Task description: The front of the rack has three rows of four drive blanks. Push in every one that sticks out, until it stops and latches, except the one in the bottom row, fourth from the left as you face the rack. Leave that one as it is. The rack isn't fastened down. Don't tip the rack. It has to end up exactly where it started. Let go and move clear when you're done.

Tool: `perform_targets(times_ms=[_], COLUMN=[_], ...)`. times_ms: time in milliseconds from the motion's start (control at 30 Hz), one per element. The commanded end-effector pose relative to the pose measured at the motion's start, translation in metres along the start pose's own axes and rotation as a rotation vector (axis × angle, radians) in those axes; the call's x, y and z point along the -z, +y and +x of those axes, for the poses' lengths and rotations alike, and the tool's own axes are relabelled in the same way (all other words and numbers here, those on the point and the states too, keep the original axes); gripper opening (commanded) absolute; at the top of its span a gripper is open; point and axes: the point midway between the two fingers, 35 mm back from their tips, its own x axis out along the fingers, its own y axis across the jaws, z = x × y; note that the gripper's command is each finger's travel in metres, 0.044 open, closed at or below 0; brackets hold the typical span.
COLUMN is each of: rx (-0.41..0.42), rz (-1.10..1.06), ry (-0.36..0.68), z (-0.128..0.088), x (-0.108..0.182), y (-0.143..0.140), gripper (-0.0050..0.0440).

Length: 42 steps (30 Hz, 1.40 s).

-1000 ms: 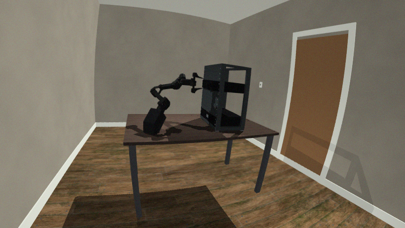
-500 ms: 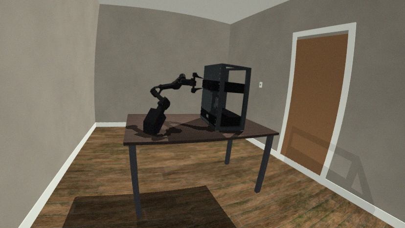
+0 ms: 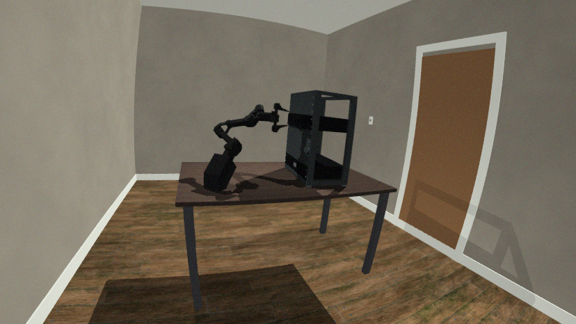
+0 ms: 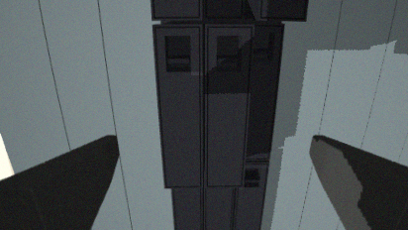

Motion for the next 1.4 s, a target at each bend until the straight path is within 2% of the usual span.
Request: perform_targets(times_ms=[0,433,800,1367], rx=[-0.007,-0.007,-0.007,-0.007], rz=[-0.009,-0.009,-0.009,-0.009], ry=[0.003,0.003,0.003,0.003], z=[0.001,0.001,0.001,0.001], x=[0.002,-0.005,-0.054,-0.104], y=[0.003,0.002,-0.004,-0.01], gripper=[0.044,0.044,0.044,0.044])
